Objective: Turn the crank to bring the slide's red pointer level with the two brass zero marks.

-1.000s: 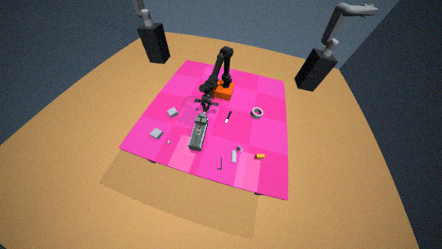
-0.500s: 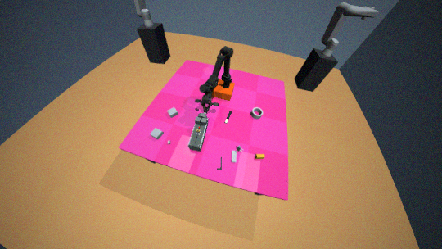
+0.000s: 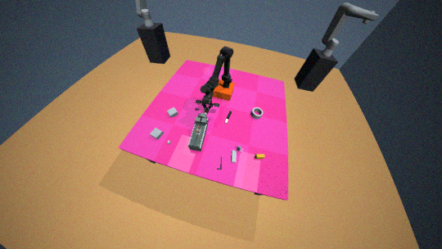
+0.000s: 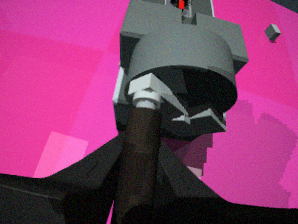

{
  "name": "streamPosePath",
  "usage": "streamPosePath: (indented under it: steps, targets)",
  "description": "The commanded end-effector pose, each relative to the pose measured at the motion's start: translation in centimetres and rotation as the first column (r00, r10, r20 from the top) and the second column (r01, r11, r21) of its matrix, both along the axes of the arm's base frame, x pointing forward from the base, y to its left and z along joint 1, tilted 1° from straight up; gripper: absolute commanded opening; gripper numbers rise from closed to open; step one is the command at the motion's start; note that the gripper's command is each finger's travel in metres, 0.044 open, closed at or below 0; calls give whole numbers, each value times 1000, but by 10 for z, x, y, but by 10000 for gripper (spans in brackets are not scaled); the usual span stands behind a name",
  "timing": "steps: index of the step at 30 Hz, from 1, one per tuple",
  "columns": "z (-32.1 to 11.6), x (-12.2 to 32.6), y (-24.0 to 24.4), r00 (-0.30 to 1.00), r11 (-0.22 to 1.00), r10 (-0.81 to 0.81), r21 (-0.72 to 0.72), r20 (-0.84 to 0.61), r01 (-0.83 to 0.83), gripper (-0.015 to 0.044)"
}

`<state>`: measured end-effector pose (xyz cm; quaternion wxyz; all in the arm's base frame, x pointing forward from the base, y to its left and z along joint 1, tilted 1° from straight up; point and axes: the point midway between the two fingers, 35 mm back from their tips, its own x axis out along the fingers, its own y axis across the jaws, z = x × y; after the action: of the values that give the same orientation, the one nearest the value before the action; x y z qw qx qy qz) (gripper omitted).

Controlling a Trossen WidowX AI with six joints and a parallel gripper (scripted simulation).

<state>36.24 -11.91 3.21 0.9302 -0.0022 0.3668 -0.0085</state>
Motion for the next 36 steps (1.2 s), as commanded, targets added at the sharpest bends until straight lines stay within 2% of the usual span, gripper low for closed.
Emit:
streamPosePath:
  steps: [1,36]
  targets:
    - [-7,0,6,1000,1000,8,9,-11,-8,0]
    - [-46,1,-6,1000,1000,8,8,-11,-8,0]
